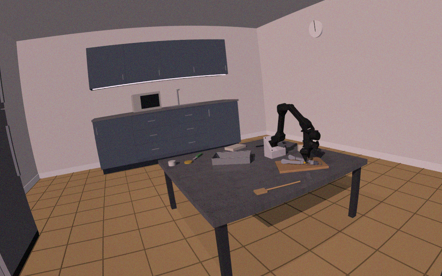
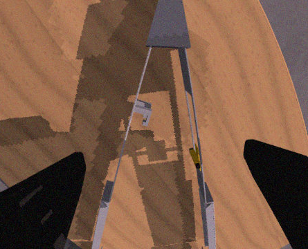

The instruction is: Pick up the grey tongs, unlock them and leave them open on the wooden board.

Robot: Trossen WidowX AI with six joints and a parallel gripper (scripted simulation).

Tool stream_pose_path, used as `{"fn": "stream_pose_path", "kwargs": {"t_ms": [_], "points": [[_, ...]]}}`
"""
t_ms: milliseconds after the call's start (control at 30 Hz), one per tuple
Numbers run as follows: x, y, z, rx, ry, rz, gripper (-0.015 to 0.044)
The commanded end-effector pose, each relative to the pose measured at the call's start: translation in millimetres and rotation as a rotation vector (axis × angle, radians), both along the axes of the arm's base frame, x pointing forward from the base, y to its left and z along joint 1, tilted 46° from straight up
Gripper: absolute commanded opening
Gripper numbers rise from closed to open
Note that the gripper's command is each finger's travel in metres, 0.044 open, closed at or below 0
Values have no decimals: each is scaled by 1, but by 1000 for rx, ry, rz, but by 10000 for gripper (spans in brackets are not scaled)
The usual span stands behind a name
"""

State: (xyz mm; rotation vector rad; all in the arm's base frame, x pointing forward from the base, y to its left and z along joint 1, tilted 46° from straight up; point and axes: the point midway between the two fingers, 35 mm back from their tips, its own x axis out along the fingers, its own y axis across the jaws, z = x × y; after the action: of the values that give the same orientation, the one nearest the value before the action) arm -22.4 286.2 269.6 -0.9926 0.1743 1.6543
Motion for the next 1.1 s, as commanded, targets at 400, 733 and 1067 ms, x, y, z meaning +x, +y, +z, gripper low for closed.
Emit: {"fn": "stream_pose_path", "kwargs": {"t_ms": [400,733,1067], "points": [[-42,11,115,17,15,-2,440],[-68,2,165,27,25,-1,440],[-71,0,167,20,21,-1,440]]}}
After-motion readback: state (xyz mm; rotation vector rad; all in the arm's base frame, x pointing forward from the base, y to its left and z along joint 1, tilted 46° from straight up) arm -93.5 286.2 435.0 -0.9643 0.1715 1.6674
